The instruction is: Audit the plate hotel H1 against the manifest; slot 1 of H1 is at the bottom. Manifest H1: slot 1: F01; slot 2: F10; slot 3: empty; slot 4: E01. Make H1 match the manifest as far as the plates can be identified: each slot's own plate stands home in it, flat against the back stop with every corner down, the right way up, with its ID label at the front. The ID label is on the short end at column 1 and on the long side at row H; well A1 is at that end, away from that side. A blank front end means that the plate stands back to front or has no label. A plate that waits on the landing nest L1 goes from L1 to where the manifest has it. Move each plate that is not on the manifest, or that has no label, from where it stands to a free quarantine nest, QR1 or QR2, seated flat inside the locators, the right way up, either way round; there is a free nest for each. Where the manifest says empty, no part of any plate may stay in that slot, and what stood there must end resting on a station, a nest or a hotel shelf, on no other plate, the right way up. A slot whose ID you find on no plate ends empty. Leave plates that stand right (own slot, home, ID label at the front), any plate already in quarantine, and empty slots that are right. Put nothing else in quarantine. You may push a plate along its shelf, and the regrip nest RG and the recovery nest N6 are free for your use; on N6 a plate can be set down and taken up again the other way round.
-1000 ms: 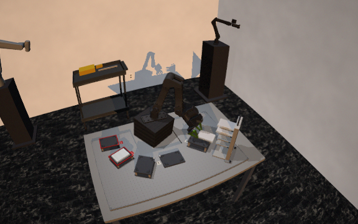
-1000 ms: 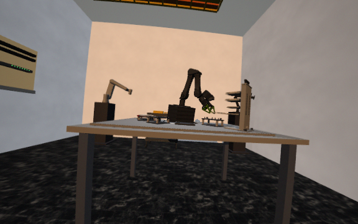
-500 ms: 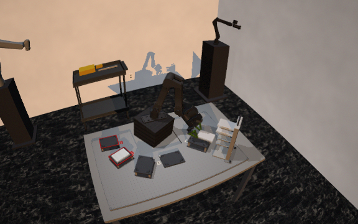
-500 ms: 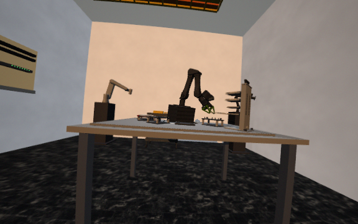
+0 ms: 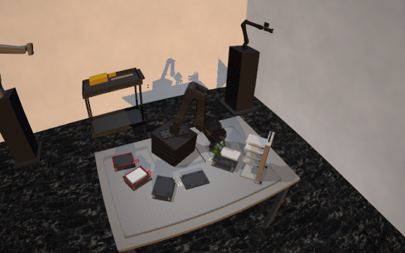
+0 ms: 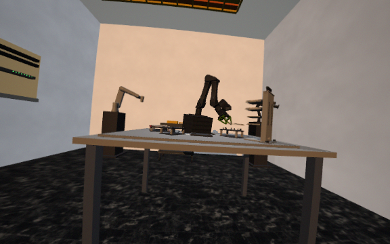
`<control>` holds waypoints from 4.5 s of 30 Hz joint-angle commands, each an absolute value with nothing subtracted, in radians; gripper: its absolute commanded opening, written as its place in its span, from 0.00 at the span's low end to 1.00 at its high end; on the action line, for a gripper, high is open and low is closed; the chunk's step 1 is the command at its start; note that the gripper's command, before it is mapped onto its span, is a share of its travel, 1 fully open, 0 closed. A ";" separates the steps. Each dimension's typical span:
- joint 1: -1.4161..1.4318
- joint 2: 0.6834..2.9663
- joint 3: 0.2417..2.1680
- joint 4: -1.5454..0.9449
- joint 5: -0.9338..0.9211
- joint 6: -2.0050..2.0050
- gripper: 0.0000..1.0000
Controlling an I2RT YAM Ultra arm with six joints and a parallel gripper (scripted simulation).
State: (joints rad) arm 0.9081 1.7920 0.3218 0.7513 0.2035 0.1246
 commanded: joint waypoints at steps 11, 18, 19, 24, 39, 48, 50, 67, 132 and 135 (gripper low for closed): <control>0.922 1.787 0.274 0.847 0.220 0.137 0.86; 0.927 1.804 0.257 0.879 0.224 0.140 0.86; 0.927 1.807 0.257 0.883 0.224 0.140 0.86; 0.927 1.829 0.255 0.908 0.224 0.140 0.86; 0.928 1.869 0.251 0.951 0.224 0.140 0.86; 0.928 1.904 0.249 0.988 0.224 0.140 0.86; 0.928 1.912 0.249 0.996 0.224 0.140 0.86; 0.928 1.972 0.247 1.058 0.224 0.140 0.86; 0.927 2.152 0.250 1.234 0.224 0.140 1.00; 0.928 2.139 0.247 1.224 0.224 0.140 1.00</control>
State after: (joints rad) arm 0.9268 2.1532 0.2485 1.2366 0.2237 0.1398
